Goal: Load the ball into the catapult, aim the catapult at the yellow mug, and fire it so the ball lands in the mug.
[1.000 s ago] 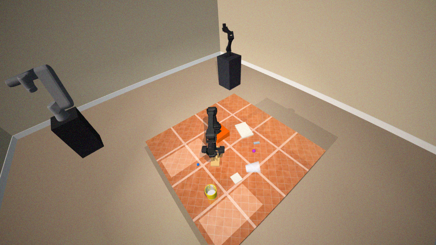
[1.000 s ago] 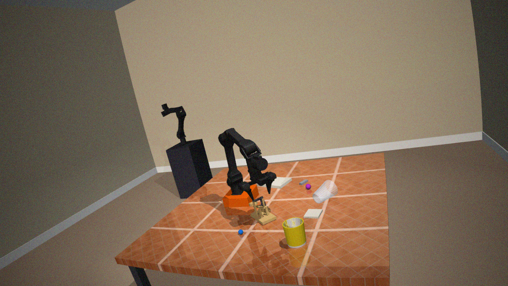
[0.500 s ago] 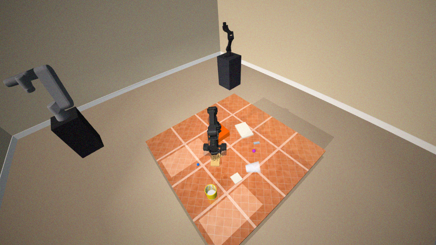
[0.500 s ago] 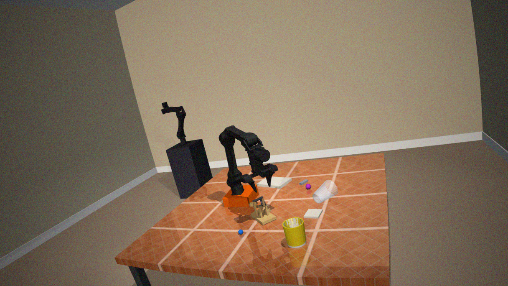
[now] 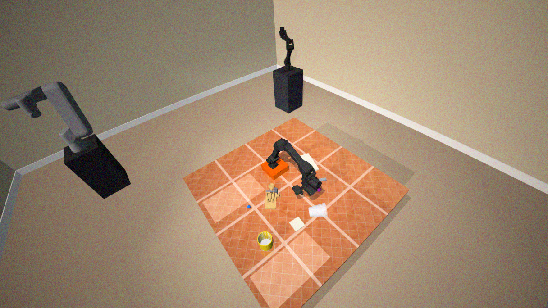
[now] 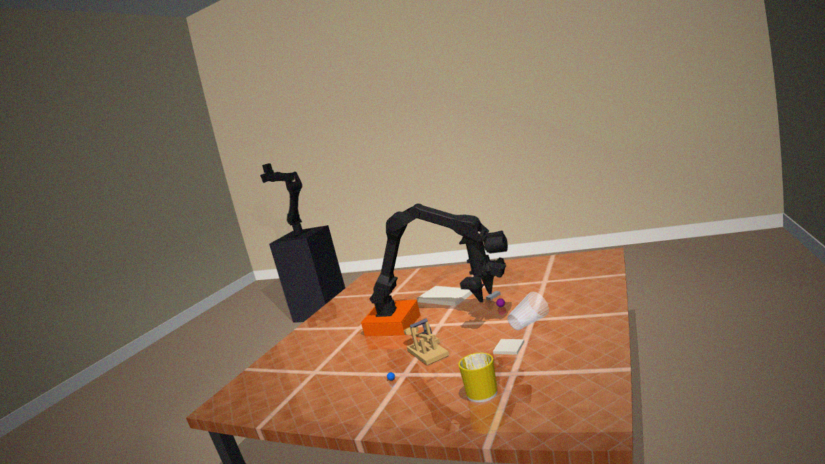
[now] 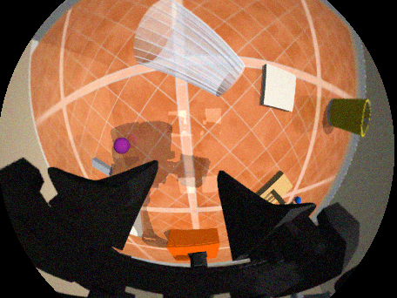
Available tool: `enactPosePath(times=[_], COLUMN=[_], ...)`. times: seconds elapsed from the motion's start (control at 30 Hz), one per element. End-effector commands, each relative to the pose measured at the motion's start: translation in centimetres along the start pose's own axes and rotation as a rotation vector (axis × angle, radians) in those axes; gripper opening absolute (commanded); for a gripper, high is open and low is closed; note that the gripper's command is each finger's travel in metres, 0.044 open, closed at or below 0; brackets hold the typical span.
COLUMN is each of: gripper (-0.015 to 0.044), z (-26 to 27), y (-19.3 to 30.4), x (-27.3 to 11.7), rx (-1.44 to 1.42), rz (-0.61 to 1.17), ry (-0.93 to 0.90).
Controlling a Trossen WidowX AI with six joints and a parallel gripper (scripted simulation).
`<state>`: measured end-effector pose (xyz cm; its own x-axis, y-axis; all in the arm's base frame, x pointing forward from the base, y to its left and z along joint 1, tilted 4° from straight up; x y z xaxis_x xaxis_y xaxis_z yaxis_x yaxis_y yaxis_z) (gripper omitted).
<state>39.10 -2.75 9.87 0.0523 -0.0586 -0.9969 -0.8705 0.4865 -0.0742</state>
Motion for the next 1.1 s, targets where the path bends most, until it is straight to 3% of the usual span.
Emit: enactPosePath(times=[0.0,0.2,1.07], gripper=[0.03,0.03,0.03], z=[6.2,13.1,12.8], y=[2.1,5.1,5.3], x=[1.7,3.5,7.0], rx=[-0.115,-0.242,-0.242], rz=[0.003,0.004,0.004], ry=[0.003,0.003,0.004])
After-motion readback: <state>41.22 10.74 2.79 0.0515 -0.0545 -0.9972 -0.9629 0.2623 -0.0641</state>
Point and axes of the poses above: the point midway between the two fingers, 35 mm back from their tips, its own x axis out along the fingers, its own z axis across the jaws, y = z × x, the point moved 1 cm from there along -x, back along the fingers, and after that the axes turned 12 degrees about x, right-handed, at the moved point
